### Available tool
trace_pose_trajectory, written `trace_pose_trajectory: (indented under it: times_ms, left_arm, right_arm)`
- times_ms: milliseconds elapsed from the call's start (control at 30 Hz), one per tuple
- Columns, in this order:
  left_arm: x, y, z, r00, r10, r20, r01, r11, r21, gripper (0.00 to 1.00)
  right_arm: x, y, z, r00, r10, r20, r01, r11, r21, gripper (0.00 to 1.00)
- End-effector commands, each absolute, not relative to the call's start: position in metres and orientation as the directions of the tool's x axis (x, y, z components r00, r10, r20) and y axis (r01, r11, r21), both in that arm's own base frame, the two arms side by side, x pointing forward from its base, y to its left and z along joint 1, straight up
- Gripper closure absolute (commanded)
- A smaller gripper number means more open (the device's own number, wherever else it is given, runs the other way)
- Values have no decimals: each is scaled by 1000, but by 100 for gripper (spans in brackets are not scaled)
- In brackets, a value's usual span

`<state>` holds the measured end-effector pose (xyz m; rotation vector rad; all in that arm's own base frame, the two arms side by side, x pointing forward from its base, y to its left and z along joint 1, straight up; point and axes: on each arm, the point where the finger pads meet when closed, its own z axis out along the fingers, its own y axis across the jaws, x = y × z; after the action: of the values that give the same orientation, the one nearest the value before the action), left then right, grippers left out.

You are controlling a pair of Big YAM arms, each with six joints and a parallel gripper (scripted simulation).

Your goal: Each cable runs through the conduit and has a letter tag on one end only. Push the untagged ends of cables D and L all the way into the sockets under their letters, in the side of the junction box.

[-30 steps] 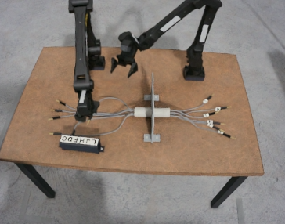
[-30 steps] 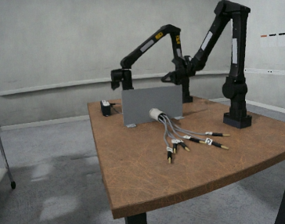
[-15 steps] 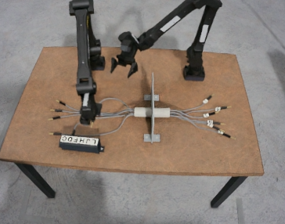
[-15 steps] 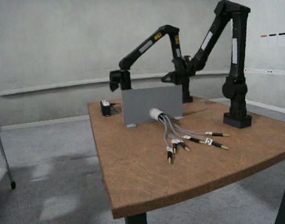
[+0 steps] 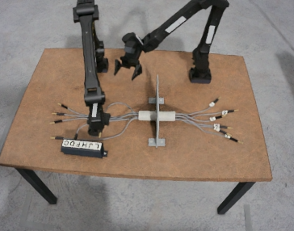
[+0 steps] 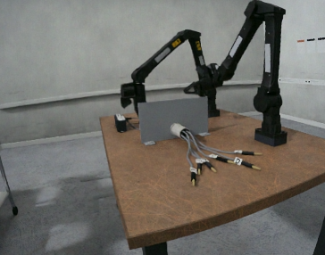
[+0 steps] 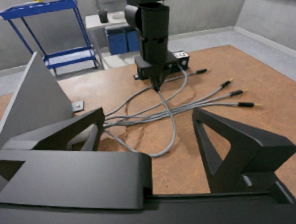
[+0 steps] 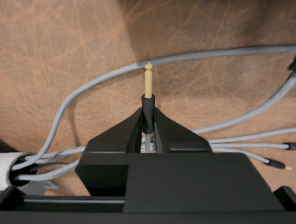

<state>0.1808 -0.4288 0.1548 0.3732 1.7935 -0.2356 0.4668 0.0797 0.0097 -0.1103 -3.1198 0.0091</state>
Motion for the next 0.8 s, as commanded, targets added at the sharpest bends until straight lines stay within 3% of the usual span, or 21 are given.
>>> trace_pose_trajectory:
  times_ms: [0,633,767]
  left_arm:
    - [181,-440,170,-222,79,-972,369,929,-9,0]
    - [181,-440,170,-222,79,-972,369,929,-9,0]
    - [181,-440,170,-222,79,-972,369,929,-9,0]
  right_arm:
    - [494,85,18,-998,57,-4,57,998,2,94]
    - [506,93,22,-998,67,-4,67,998,2,94]
    - [520,95,38,-995,66,-70,66,998,8,94]
